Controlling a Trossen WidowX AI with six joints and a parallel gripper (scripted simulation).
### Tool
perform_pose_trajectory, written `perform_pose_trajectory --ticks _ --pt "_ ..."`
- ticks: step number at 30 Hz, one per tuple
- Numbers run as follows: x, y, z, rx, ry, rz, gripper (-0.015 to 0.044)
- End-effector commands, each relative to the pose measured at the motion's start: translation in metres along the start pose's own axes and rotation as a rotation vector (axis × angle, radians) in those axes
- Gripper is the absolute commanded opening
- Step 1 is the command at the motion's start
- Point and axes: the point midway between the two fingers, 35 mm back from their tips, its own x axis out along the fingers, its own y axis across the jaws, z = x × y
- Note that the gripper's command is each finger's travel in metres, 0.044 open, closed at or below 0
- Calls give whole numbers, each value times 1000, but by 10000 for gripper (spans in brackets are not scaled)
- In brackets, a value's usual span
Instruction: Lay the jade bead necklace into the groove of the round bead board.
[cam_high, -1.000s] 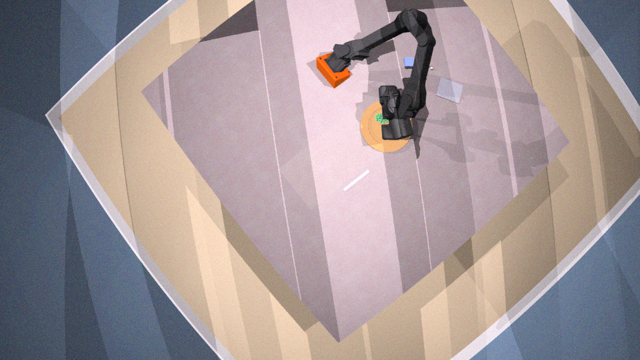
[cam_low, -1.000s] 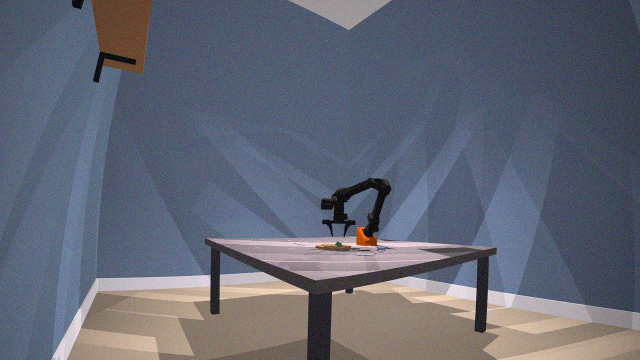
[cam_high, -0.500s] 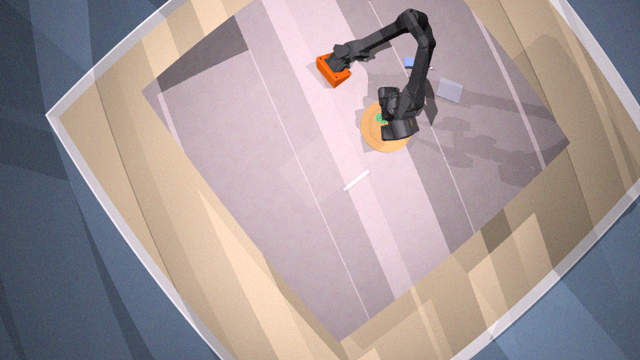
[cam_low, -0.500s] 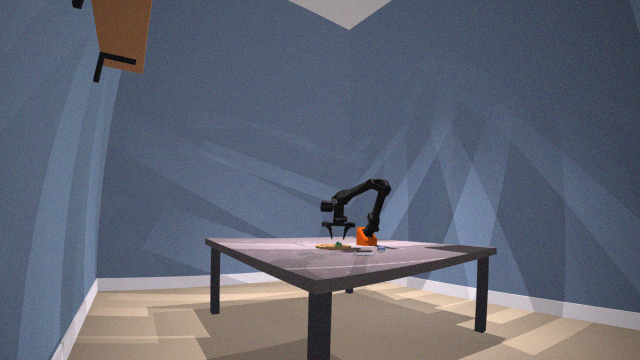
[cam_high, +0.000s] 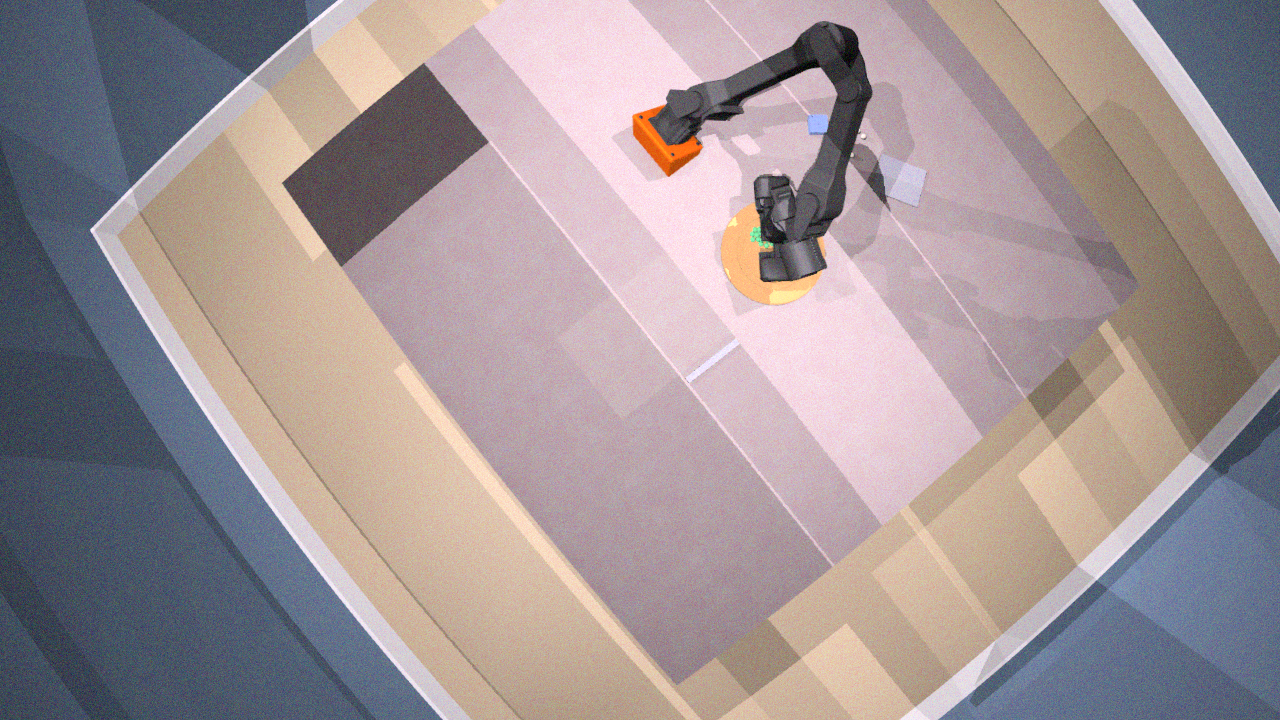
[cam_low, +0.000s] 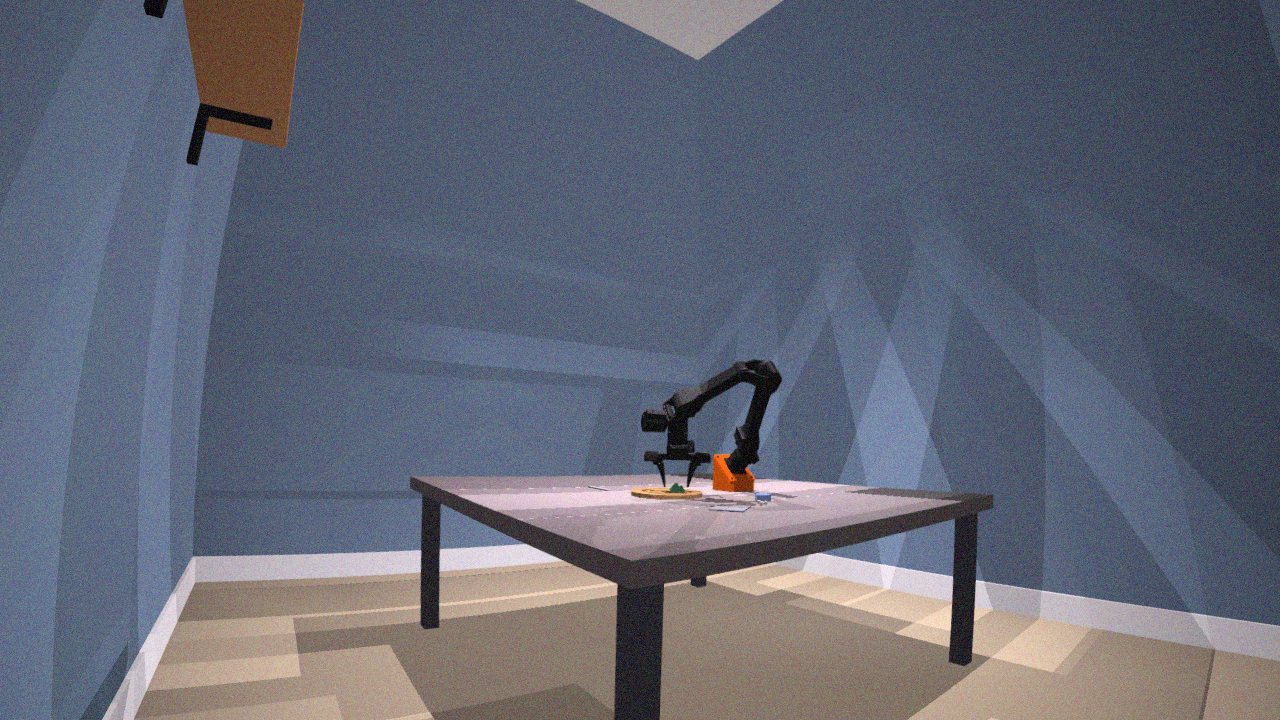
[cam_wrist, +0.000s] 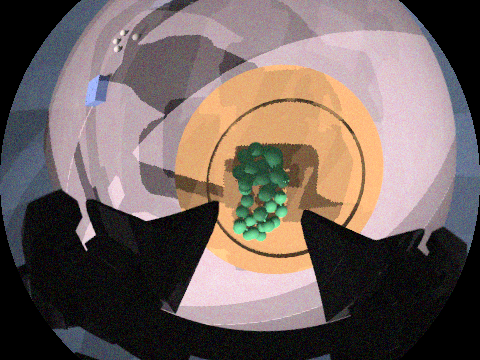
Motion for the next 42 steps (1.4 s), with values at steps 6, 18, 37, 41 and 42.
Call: perform_pose_trajectory --ticks 6,18,37,41,42 --pt "0 0 0 0 0 0 153" --pt "0 0 0 0 0 0 0" --pt "0 0 0 0 0 0 0" --pt "0 0 0 0 0 0 0" --pt "0 0 0 0 0 0 0"
